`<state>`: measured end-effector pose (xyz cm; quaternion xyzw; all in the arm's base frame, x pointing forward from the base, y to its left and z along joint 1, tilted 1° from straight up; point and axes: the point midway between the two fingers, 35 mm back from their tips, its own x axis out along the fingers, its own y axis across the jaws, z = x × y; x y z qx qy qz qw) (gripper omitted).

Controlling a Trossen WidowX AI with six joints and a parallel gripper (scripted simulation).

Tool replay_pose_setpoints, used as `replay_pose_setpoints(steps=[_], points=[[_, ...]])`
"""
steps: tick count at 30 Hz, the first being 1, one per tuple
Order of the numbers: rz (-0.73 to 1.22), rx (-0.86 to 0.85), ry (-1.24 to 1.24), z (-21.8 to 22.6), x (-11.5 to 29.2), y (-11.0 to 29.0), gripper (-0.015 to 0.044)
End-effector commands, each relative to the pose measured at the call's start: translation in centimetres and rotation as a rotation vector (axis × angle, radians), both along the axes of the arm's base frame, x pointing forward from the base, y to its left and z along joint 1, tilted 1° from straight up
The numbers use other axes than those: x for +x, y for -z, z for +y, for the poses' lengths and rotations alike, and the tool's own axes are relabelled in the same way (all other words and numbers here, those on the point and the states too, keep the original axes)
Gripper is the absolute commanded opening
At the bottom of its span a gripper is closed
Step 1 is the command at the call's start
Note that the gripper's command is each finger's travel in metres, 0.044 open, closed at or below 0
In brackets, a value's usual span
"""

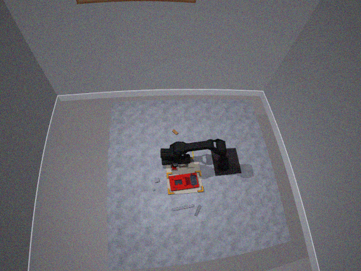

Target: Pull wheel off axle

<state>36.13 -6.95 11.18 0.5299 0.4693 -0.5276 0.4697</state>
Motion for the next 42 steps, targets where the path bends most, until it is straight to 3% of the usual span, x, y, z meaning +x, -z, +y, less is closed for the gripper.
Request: replay_pose_setpoints(steps=[1, 9, 29, 42], points=[[-0.009, -0.005, -0.004, 0.0, 0.1, -1.5, 0.0000], [-0.006, -0.002, -0.001, -0.3, -0.2, -2.3, 0.0000], [-0.003, -0.013, -0.004, -9.5, -7.2, -3.1, 0.0000], [-0.003, -0.013, -0.004, -9.8, -7.4, -1.2, 0.0000]])
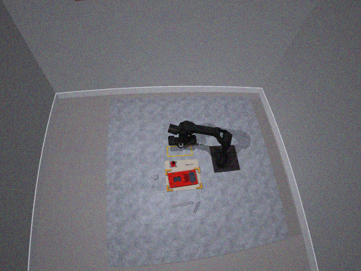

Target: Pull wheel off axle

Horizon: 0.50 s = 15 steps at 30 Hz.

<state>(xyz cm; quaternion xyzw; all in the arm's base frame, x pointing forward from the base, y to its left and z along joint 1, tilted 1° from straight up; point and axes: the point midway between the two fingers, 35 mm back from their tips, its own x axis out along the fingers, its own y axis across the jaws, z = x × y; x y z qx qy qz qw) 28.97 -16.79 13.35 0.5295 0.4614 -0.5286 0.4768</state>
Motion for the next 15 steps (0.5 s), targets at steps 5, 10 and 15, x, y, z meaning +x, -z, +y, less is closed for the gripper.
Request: replay_pose_setpoints(steps=[5, 10, 15], points=[[0.010, 0.004, -0.005, 0.0, -0.2, 1.9, 0.0000], [0.010, 0.004, -0.005, -0.1, 0.0, 4.2, 0.0000], [0.010, 0.004, -0.005, -0.2, 0.0, 6.8, 0.0000]])
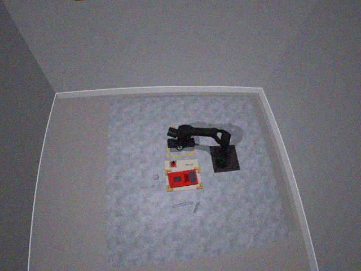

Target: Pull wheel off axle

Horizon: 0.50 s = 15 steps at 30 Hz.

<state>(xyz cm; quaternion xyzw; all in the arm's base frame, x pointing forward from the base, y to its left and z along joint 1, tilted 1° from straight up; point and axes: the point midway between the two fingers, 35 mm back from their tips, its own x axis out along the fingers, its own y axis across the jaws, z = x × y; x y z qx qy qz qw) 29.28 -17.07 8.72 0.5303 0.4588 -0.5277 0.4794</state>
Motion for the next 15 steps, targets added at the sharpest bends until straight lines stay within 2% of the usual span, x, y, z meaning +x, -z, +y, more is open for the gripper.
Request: replay_pose_setpoints(steps=[1, 6, 15], points=[[0.017, 0.007, -0.005, 0.1, -0.3, 2.7, 0.0000], [0.017, 0.008, -0.005, 0.2, -0.5, 4.8, 0.0000], [0.017, 0.008, -0.005, 0.2, -0.6, 4.9, 0.0000]])
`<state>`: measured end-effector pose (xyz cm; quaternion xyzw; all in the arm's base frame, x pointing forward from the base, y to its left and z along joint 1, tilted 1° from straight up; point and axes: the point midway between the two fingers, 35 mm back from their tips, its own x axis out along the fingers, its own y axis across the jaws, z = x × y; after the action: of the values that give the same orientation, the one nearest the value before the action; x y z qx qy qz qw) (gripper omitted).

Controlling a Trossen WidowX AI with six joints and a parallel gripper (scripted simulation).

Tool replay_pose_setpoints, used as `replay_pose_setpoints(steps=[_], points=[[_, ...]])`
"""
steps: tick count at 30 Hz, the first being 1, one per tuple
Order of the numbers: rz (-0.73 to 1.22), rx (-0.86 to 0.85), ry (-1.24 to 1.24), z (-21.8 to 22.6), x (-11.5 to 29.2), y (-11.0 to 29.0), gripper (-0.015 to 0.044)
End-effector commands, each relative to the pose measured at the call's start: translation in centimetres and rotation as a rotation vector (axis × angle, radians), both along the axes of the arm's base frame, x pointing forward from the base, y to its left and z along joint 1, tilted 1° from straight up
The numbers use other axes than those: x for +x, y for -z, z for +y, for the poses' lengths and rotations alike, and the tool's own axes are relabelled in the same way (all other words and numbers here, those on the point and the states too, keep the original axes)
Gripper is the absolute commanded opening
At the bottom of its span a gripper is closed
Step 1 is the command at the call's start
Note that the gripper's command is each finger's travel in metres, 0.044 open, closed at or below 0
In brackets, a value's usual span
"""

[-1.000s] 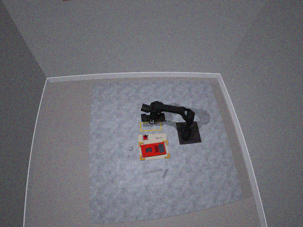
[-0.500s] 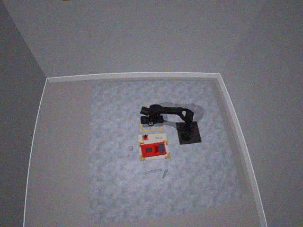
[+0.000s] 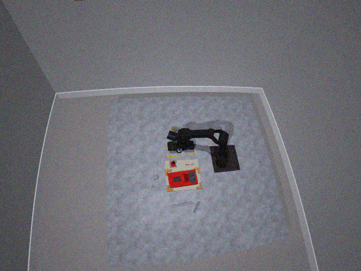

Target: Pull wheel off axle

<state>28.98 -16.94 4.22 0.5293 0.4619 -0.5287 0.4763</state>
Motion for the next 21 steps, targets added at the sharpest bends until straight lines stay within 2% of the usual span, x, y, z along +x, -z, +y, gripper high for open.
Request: replay_pose_setpoints(steps=[1, 11, 18, 21], points=[[0.000, 0.000, 0.000, 0.0, 0.0, 0.0, 0.0026], [0.000, 0.000, 0.000, 0.0, 0.0, -0.2, 0.0289], [0.008, 0.003, -0.005, 0.1, 0.0, -5.8, 0.0300], [0.008, 0.003, -0.005, 0.1, 0.0, -6.0, 0.0300]])
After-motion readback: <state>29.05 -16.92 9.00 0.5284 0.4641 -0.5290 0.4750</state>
